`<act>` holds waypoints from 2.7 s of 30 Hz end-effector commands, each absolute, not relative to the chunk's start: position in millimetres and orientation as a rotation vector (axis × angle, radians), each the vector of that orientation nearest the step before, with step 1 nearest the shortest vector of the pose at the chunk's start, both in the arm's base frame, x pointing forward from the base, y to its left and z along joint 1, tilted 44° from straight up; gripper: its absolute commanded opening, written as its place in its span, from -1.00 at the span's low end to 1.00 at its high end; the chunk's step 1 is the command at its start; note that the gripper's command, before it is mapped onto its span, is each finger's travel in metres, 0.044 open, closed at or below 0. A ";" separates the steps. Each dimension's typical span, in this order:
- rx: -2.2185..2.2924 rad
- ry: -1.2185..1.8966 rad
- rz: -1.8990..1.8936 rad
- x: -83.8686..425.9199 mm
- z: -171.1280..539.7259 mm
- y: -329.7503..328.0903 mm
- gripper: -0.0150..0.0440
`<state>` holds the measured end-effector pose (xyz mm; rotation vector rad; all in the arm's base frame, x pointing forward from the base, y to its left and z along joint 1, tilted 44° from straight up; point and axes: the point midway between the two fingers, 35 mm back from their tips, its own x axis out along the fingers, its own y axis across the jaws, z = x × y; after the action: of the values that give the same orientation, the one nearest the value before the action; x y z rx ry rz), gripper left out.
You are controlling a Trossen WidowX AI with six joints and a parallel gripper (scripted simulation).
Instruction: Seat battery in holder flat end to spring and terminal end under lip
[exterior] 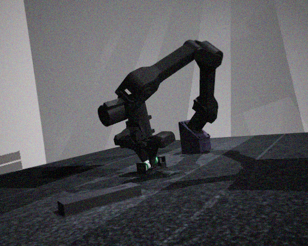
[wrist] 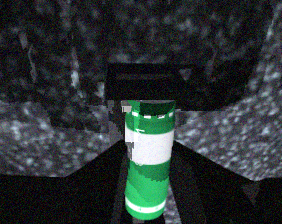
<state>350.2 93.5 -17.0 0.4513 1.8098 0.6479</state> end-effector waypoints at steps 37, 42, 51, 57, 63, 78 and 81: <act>0.484 1.661 0.586 344.3 -17.9 97.6 -0.24; 0.487 1.644 0.579 343.2 -17.9 98.0 -0.24; 0.492 1.614 0.565 341.2 -17.8 98.6 -0.24; 0.493 1.606 0.561 339.9 -17.7 98.6 -0.24; 0.493 1.602 0.558 336.5 -17.4 98.5 -0.24; 0.493 1.594 0.552 327.1 -16.8 98.3 -0.24; 0.492 1.593 0.551 326.5 -16.8 98.3 -0.24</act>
<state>330.3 97.9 -17.2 0.4892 1.5912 0.5542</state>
